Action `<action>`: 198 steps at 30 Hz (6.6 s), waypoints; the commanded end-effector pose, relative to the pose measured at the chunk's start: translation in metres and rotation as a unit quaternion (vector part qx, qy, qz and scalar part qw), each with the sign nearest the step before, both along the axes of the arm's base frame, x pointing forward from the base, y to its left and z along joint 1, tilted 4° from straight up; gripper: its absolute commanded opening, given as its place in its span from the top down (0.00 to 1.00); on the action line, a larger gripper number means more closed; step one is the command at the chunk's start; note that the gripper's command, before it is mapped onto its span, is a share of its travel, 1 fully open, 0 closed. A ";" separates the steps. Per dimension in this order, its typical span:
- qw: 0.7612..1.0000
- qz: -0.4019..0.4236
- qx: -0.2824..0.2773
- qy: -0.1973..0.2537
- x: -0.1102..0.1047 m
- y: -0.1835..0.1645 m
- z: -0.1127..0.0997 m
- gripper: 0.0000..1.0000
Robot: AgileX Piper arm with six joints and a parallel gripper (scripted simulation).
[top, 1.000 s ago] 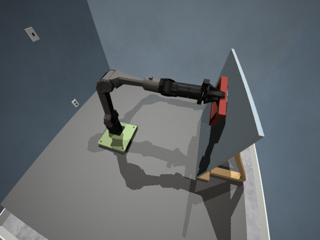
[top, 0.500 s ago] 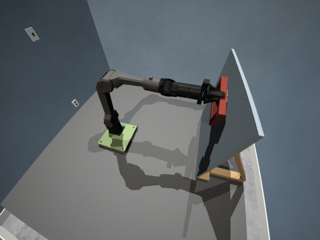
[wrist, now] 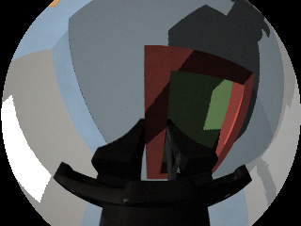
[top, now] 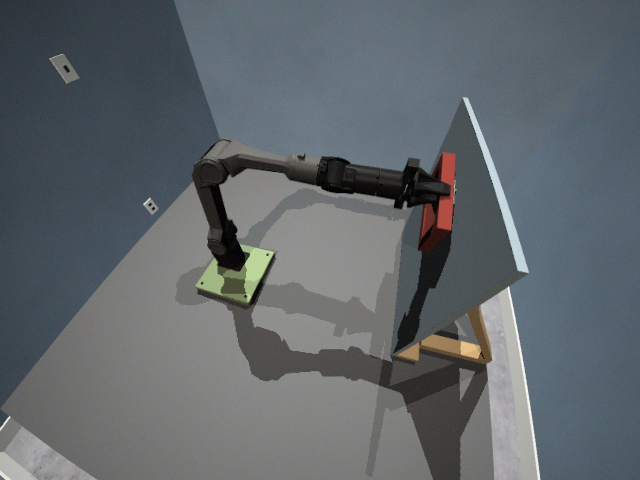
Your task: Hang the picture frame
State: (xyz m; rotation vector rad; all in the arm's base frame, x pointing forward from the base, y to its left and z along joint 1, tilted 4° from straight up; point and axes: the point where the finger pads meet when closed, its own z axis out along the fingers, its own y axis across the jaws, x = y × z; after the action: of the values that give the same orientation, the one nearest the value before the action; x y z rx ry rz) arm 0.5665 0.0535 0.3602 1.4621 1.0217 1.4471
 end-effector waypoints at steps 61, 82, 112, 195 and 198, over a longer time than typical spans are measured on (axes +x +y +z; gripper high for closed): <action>1.000 -0.002 0.001 -0.005 -0.001 -0.003 0.008 1.00; 1.000 -0.002 0.001 -0.005 -0.001 -0.003 0.008 1.00; 1.000 -0.001 -0.021 -0.004 -0.001 -0.001 0.011 1.00; 0.990 0.005 -0.142 -0.005 -0.001 0.014 0.016 1.00; 0.990 0.005 -0.142 -0.005 -0.001 0.014 0.016 1.00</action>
State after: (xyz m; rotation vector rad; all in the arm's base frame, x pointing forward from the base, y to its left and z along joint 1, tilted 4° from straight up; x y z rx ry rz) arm 0.5665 0.0678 0.3715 1.2510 1.1885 1.2515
